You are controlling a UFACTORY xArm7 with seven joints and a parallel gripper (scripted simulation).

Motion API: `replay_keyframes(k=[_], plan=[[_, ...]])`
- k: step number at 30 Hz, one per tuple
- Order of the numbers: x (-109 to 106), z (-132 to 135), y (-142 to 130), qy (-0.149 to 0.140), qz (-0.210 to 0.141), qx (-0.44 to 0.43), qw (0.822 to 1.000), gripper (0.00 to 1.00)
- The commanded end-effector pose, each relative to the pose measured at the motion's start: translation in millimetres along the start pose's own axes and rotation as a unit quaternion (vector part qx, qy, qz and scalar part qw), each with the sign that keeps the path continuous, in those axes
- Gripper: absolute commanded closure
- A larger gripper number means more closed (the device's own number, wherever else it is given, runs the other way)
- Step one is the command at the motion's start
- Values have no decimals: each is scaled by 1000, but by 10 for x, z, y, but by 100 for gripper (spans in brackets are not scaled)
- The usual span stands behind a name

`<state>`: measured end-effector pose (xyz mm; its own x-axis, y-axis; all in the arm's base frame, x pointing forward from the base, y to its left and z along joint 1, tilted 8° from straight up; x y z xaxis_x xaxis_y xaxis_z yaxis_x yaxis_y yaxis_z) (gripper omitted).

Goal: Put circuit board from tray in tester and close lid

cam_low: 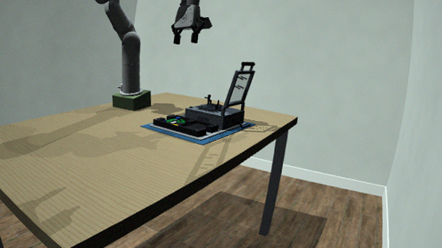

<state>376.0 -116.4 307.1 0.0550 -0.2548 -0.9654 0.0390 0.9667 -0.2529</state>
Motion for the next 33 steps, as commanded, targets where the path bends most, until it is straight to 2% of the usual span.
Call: replay_keyframes(k=[1,6,8,18,20,33], plan=[[15,-2,-26,2,6,-4,1000,0],[15,-2,-26,2,6,-4,1000,0],[105,-37,-89,13,28,-19,999,0],[105,-37,-89,13,28,-19,999,0],[168,-62,-129,20,43,-29,998,0],[207,-78,-152,24,53,-36,998,0]])
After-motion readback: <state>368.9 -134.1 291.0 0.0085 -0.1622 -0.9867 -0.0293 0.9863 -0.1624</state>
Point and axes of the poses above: the point where the finger pads meet when closed, its own x axis out along the fingers, its own z axis across the jaws, y = z × x, the point moved 2 cm from there along -x, back along the fingers, and after that the axes turned 12 degrees about -x, right-handed, at the moved point
